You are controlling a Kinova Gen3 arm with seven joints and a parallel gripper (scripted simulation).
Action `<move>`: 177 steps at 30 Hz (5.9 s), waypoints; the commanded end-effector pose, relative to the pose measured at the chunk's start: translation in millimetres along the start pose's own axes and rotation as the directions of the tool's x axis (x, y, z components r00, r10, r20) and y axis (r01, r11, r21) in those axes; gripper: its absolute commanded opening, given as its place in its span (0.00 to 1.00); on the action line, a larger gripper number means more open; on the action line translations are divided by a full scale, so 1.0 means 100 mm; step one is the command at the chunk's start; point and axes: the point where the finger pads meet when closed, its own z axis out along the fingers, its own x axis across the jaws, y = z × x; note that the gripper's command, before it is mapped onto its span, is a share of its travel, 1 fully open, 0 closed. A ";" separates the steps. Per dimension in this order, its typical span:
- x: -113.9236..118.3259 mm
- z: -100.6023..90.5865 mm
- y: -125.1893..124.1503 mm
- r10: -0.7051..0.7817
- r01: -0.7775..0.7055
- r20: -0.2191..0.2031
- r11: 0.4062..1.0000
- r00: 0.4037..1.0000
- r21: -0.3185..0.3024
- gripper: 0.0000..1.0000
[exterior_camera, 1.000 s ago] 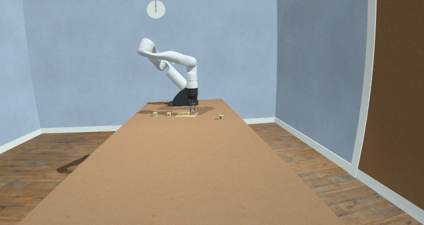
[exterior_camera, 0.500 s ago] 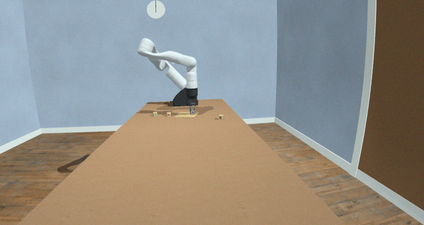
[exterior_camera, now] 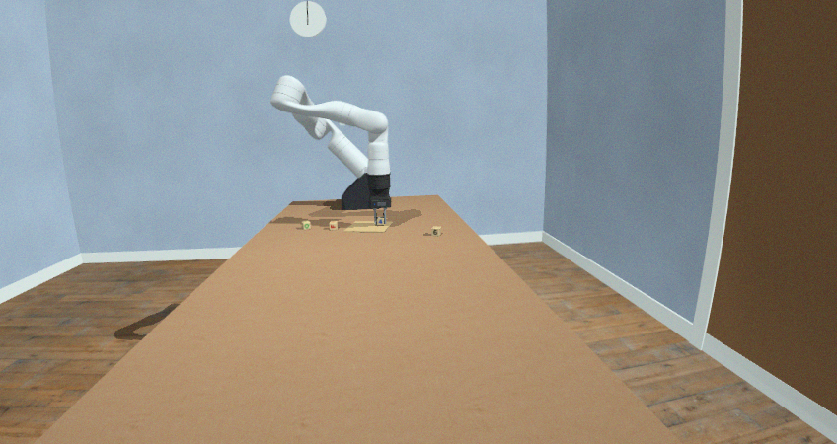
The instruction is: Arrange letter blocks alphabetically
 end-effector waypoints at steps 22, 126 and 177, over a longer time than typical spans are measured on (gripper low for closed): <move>0.03 0.01 0.00 0.004 -0.004 -0.006 1.000 1.000 -0.003 0.49; 0.03 0.04 0.02 0.006 -0.006 -0.006 1.000 1.000 -0.004 0.49; 0.02 -0.43 0.00 -0.002 0.002 -0.008 1.000 1.000 0.005 0.79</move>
